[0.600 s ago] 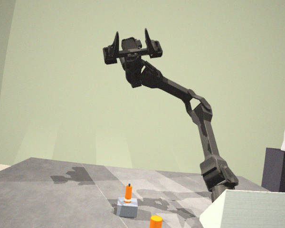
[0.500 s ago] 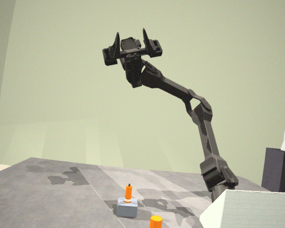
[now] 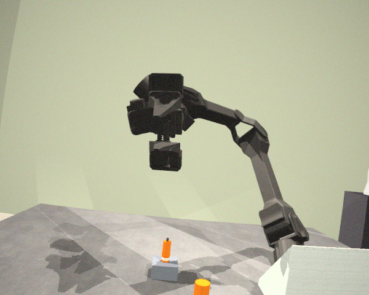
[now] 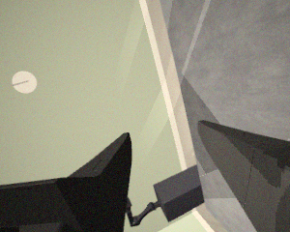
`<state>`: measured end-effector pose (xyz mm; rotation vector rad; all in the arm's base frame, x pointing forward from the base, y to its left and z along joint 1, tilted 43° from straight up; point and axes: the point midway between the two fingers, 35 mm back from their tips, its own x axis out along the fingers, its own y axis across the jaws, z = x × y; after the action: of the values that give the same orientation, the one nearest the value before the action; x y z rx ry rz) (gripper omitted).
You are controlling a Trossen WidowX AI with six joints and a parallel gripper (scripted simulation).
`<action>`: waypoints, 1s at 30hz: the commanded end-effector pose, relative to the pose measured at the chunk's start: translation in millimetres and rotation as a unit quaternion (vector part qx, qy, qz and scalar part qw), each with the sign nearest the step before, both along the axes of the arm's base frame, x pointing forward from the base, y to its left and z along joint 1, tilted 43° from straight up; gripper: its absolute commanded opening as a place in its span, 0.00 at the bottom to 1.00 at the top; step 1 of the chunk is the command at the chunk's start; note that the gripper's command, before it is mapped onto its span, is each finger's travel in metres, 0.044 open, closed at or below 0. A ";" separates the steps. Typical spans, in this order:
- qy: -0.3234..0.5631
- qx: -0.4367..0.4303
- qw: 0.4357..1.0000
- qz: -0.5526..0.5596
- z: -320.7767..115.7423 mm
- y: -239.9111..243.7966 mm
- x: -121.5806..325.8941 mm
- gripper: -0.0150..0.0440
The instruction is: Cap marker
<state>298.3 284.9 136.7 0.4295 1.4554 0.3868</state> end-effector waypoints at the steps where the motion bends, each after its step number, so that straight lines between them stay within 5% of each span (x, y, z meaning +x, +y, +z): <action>1: 0.059 -0.107 0.988 -0.097 -42.0 -26.4 -17.5 0.69; 7: 0.089 -0.315 0.907 -0.266 -97.0 -90.4 -55.6 0.69; 14: -0.016 -0.500 0.769 -0.398 -111.5 -165.5 -90.1 0.69; 30: -0.033 -0.513 0.755 -0.406 -137.7 -196.0 -91.9 0.69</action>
<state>205.1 91.2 2.0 0.0962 1.0693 -1.0791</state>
